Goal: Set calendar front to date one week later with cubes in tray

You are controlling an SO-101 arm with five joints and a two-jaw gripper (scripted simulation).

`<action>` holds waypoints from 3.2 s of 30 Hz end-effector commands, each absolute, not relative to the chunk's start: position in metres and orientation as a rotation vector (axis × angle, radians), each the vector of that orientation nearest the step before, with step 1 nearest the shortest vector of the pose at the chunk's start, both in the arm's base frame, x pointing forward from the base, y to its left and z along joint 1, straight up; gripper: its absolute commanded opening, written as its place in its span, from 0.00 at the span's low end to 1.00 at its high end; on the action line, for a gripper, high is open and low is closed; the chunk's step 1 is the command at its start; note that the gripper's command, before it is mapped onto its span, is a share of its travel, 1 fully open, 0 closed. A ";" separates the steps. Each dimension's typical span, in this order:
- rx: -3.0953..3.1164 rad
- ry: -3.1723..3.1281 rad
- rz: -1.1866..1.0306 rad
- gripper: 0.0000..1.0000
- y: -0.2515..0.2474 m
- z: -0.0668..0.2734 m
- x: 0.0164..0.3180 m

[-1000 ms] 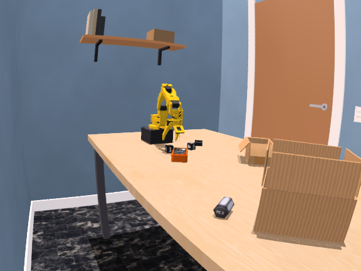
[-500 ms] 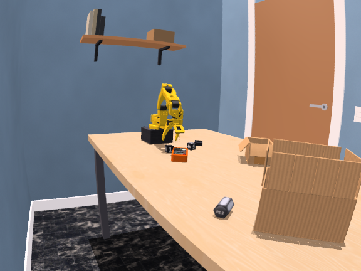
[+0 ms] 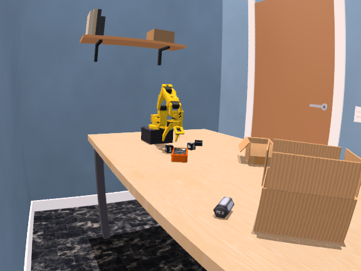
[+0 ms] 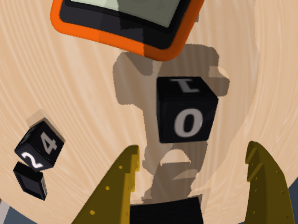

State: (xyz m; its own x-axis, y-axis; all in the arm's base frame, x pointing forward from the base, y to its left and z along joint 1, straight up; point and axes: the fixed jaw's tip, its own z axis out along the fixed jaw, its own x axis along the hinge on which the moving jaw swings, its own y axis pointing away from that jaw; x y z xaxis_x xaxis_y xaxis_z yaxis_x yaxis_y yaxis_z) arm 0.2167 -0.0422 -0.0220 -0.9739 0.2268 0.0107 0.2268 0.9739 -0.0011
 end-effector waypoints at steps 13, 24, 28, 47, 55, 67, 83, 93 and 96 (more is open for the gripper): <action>-0.389 -3.113 -0.001 0.35 -0.045 -0.043 0.219; -0.389 -3.113 -0.001 0.35 -0.045 -0.055 0.218; -0.389 -3.113 -0.001 0.35 -0.045 -0.058 0.218; -0.389 -3.113 -0.001 0.34 -0.045 -0.059 0.217; -0.389 -3.113 -0.001 0.32 -0.047 -0.059 0.217; -0.389 -3.113 -0.001 0.25 -0.052 -0.059 0.216; -0.389 -3.113 -0.001 0.21 -0.054 -0.059 0.215; -0.389 -3.113 -0.001 0.20 -0.054 -0.059 0.215; -0.389 -3.113 -0.001 0.19 -0.054 -0.059 0.215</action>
